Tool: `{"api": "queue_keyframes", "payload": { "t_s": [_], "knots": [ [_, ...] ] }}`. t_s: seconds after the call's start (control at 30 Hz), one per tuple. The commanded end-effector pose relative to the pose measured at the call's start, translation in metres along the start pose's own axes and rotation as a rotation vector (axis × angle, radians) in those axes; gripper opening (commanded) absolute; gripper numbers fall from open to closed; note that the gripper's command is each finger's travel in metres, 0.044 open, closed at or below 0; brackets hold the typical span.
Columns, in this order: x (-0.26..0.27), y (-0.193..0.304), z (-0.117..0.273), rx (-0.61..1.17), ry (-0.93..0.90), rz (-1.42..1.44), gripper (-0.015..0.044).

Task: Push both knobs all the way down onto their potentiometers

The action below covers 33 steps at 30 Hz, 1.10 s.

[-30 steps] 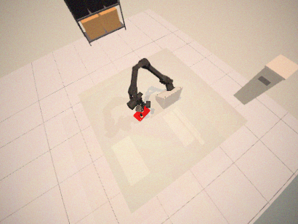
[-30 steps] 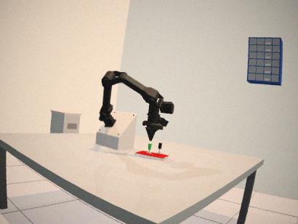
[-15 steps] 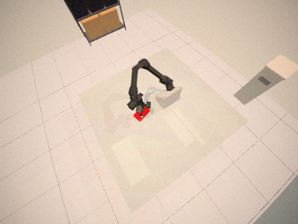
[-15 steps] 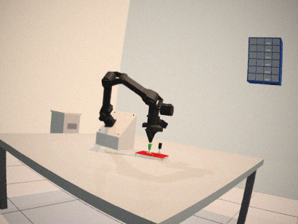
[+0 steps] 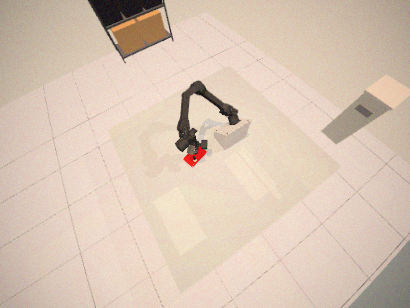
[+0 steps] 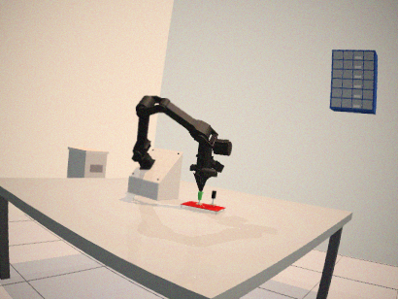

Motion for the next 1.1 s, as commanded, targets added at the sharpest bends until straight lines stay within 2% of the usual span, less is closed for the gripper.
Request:
{"api": "queue_keyframes", "payload": {
  "t_s": [0.0,1.07],
  "knots": [
    [0.0,-0.0001,-0.0015,0.004,0.004,0.004,0.0],
    [0.0,-0.0001,-0.0047,0.004,0.004,0.004,0.0]
  ]
}}
Point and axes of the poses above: the point midway between the two fingers, 35 mm back from their tips, its own z axis back along the fingers, its own x axis across the jaws, y = z × x, the point moved 8 cm from there along z, back along the fingers, and after that the axes turned 8 degrees about z, right-handed, at the moved point
